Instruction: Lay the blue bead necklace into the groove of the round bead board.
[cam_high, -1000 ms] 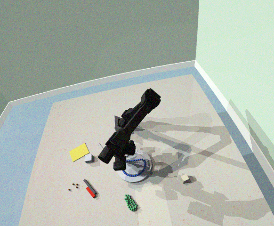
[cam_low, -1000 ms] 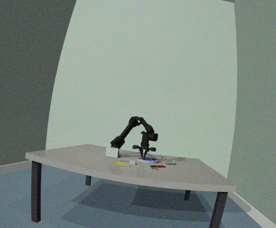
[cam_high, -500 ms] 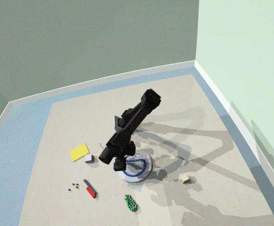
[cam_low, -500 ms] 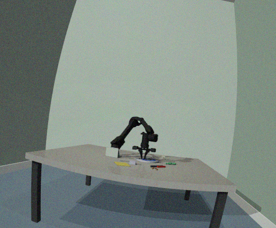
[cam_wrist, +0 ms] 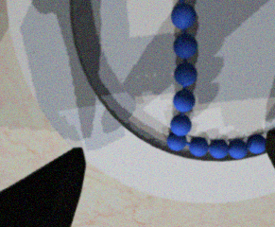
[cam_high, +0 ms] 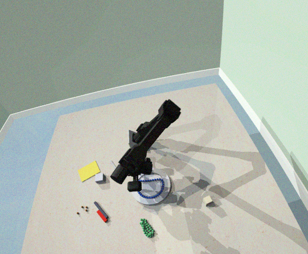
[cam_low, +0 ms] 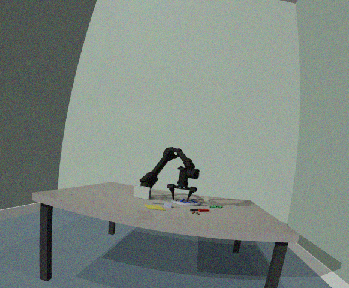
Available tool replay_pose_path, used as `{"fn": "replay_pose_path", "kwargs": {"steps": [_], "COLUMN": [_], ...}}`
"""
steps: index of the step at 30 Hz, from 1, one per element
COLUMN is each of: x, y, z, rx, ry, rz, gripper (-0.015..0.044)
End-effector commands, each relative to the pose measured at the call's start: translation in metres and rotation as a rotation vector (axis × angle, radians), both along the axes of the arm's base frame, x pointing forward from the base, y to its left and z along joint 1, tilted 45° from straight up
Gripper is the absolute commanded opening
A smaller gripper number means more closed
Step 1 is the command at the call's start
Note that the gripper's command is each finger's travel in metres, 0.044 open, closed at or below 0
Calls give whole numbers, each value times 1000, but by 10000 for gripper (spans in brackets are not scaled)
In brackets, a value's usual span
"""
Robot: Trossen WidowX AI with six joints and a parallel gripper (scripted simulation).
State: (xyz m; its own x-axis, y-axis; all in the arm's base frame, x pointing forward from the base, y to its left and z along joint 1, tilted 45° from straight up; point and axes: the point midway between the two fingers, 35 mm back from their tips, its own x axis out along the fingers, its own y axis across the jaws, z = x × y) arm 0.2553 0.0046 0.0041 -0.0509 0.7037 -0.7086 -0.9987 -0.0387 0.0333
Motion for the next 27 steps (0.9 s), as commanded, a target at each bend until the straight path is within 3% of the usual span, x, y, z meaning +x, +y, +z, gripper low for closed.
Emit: {"fn": "replay_pose_path", "kwargs": {"steps": [1,19,27], "x": [1,1,10], "y": [-2,-2,20], "z": [1,1,43], "rx": [-4,-4,-14], "ry": [-3,-3,65], "rz": [4,4,-67], "gripper": [440,440,230]}}
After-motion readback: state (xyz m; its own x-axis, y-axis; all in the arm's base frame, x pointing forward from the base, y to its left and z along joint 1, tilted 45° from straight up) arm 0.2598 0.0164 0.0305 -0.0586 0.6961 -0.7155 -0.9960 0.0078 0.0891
